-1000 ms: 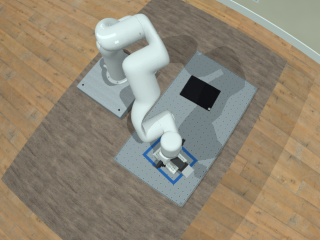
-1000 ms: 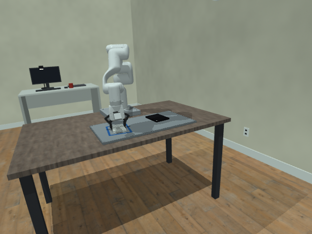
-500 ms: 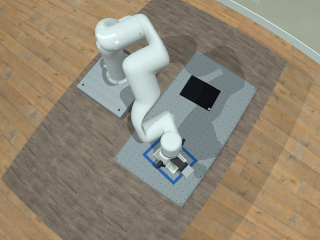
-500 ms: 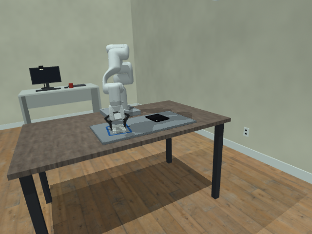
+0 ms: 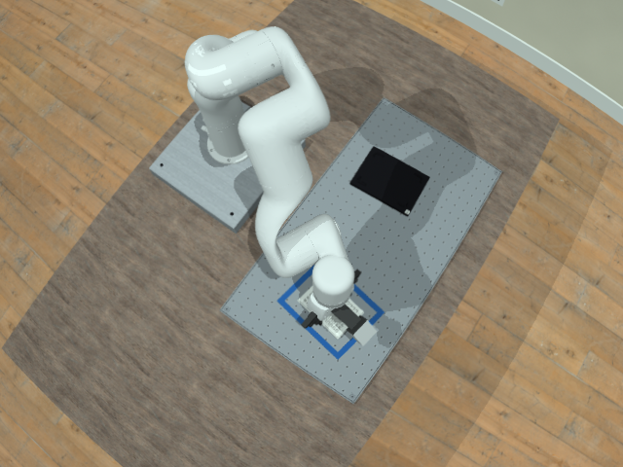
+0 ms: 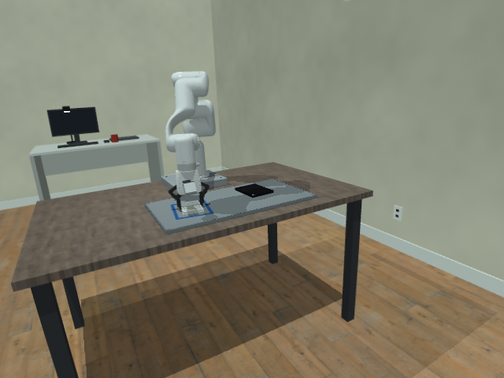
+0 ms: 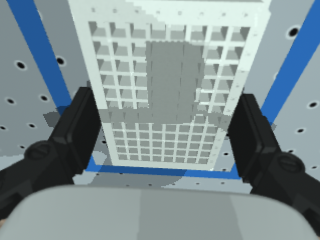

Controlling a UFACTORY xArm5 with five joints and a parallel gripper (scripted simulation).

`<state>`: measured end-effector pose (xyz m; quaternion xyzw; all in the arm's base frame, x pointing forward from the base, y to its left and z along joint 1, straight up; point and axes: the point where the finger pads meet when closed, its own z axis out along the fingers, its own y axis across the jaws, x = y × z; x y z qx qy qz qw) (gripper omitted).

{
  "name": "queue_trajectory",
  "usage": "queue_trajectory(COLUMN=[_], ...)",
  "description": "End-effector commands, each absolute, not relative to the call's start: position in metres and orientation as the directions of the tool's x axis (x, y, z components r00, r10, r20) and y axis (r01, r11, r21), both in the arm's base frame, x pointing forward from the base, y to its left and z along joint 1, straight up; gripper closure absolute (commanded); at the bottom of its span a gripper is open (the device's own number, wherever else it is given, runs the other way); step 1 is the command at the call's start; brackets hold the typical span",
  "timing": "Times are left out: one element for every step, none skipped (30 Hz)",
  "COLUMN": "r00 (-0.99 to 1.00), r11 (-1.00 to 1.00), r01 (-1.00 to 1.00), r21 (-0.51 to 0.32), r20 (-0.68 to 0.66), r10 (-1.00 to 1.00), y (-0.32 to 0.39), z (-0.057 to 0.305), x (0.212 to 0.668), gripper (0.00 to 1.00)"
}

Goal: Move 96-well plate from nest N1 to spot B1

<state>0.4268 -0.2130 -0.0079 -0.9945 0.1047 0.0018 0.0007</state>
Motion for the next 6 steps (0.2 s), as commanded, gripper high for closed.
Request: queue_trajectory(r00=[0.978,0.978,0.978,0.978,0.978,0.978], r11=[-0.978,-0.978,-0.978,-0.978,-0.978,-0.978], r01=[-0.208,-0.208,-0.208,-0.208,-0.208,-0.208], r21=[0.0,0.0,0.0,0.0,0.0,0.0], r20=[0.0,0.0,0.0,0.0,0.0,0.0], r10=[-0.208,-0.208,-0.208,-0.208,-0.208,-0.208], y=[-0.214,-0.214,-0.214,-0.214,-0.214,-0.214], z=[-0.007,-0.004,-0.001,0.001,0.004,0.007], x=[0.428,0.428,0.428,0.428,0.428,0.428], gripper=[0.0,0.0,0.0,0.0,0.0,0.0])
